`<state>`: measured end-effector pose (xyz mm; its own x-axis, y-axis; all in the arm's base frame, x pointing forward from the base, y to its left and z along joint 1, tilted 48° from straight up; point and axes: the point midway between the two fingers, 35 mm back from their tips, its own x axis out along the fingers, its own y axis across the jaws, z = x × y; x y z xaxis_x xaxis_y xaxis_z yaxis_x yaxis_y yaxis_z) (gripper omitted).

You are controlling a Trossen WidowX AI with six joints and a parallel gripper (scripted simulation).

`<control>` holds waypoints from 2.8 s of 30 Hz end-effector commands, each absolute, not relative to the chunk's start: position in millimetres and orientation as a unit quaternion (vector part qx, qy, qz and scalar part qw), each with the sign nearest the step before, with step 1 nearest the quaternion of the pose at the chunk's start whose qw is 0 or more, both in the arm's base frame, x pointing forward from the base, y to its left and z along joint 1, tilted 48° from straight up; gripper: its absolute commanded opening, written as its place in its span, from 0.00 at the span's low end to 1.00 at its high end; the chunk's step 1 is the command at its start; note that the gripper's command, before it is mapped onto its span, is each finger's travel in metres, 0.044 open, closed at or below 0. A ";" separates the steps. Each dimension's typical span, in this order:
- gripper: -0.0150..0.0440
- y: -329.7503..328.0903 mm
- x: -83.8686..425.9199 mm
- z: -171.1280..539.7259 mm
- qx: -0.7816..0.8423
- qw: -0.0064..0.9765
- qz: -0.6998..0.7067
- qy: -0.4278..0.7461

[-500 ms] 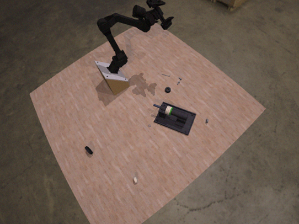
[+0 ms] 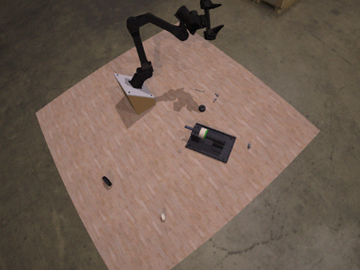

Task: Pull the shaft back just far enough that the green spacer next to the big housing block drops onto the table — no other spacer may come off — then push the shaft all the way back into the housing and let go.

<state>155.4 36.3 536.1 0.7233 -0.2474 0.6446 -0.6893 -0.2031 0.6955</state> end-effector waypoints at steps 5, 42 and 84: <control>1.00 112.6 227.8 530.5 0.502 0.799 0.171 -0.285; 1.00 37.9 400.5 102.9 0.044 0.763 0.382 0.519; 1.00 20.9 387.3 90.9 0.122 0.729 0.415 0.531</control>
